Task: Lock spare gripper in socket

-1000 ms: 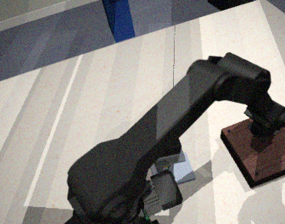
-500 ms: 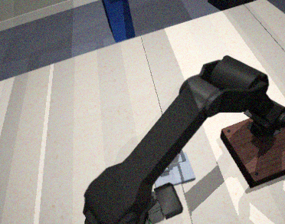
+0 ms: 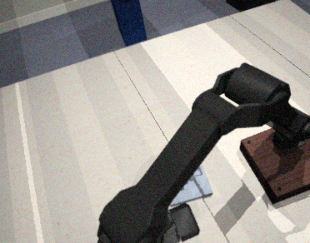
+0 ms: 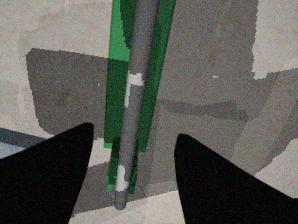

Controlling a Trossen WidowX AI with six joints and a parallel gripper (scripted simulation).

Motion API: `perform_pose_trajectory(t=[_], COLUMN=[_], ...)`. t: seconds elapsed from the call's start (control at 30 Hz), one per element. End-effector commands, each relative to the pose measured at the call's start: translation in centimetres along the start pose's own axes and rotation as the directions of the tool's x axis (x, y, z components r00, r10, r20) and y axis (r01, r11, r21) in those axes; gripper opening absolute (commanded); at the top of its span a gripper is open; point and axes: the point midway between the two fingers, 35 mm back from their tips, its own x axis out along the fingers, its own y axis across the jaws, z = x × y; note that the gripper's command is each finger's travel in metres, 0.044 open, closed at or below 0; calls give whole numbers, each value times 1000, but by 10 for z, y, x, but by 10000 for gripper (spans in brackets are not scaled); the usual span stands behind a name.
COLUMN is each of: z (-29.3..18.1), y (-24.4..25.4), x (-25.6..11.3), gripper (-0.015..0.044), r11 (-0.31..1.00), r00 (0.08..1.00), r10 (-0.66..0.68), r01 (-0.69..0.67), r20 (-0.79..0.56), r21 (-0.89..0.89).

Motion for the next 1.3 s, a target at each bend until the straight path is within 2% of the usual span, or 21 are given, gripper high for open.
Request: perform_pose_trajectory(t=[0.0,0.83,1.07,1.27], z=[1,10,10,10], y=[0,3,3,3], x=[6,42,42,42], gripper=[180,180,0,0], r11=[1000,1000,1000,1000], r00=[1000,1000,1000,1000], r10=[-3,-3,-3,-3], r01=[3,3,3,3], r20=[-5,-5,-5,-5], r21=[-2,-2,-2,-2])
